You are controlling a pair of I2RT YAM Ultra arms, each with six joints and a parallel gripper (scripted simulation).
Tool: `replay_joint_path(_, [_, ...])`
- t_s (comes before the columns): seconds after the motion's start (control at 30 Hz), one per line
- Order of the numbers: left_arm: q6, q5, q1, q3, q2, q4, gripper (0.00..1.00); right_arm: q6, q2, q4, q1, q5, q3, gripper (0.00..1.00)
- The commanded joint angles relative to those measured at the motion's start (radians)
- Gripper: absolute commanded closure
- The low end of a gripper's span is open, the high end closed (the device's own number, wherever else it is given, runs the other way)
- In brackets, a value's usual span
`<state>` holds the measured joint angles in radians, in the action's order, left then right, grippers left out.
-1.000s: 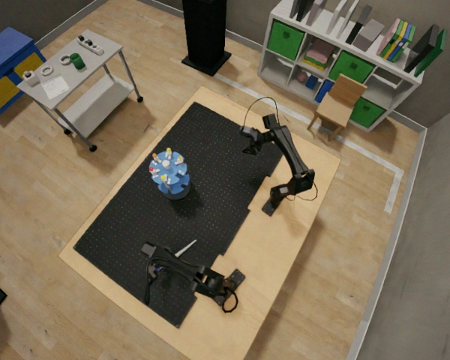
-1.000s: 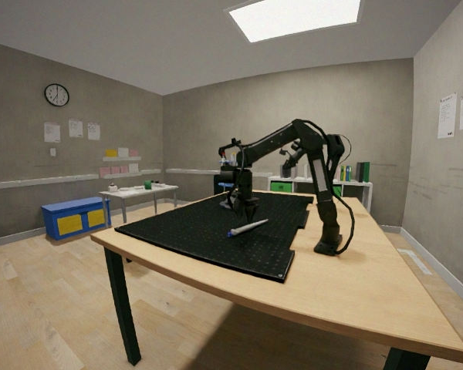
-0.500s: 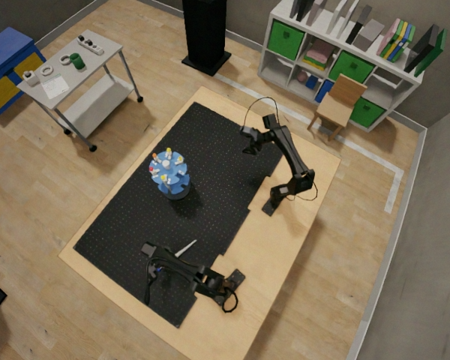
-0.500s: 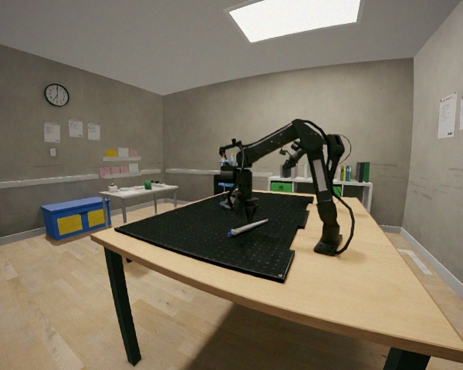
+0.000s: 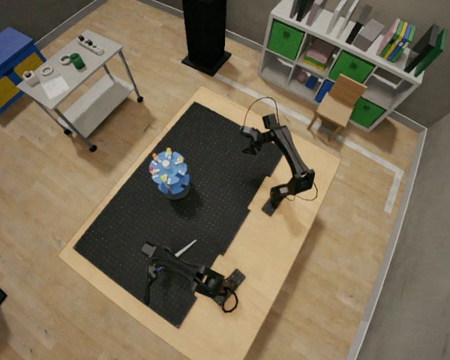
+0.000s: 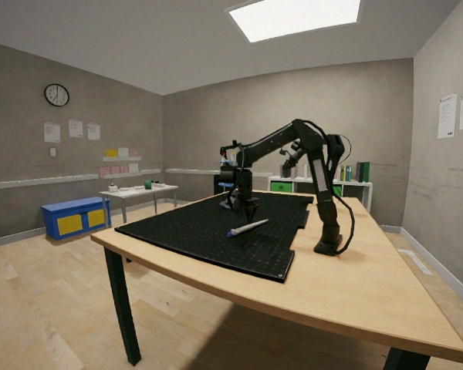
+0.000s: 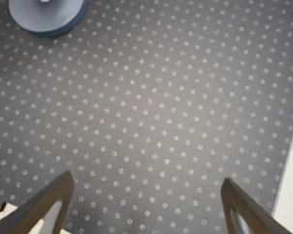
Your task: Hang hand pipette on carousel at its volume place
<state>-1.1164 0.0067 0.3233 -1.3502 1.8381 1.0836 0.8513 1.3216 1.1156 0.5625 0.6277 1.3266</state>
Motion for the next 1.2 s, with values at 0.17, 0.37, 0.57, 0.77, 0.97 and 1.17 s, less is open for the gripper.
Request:
replay_joint_path(0.17, [0.006, -0.007, 0.010, 0.000, -0.011, -0.001, 0.46, 0.005, -0.004, -0.013, 0.009, 0.020, 0.015, 0.00])
replay_joint_path(0.37, [0.006, -0.007, 0.010, 0.000, -0.011, -0.001, 0.46, 0.005, -0.004, -0.013, 0.009, 0.020, 0.015, 0.00])
replay_joint_path(0.57, [0.006, -0.007, 0.010, 0.000, -0.011, -0.001, 0.46, 0.005, -0.004, -0.013, 0.009, 0.020, 0.015, 0.00])
replay_joint_path(0.77, [0.013, -0.016, 0.018, 0.004, -0.005, -0.018, 0.46, 0.005, -0.004, -0.013, 0.009, 0.020, 0.015, 0.00])
replay_joint_path(0.97, [0.013, -0.015, 0.018, 0.048, 0.015, -0.047, 0.46, 0.005, -0.004, -0.013, 0.009, 0.020, 0.015, 0.00])
replay_joint_path(1.17, [0.013, -0.015, 0.018, 0.070, 0.023, -0.078, 0.46, 0.005, -0.004, -0.013, 0.009, 0.020, 0.015, 0.00])
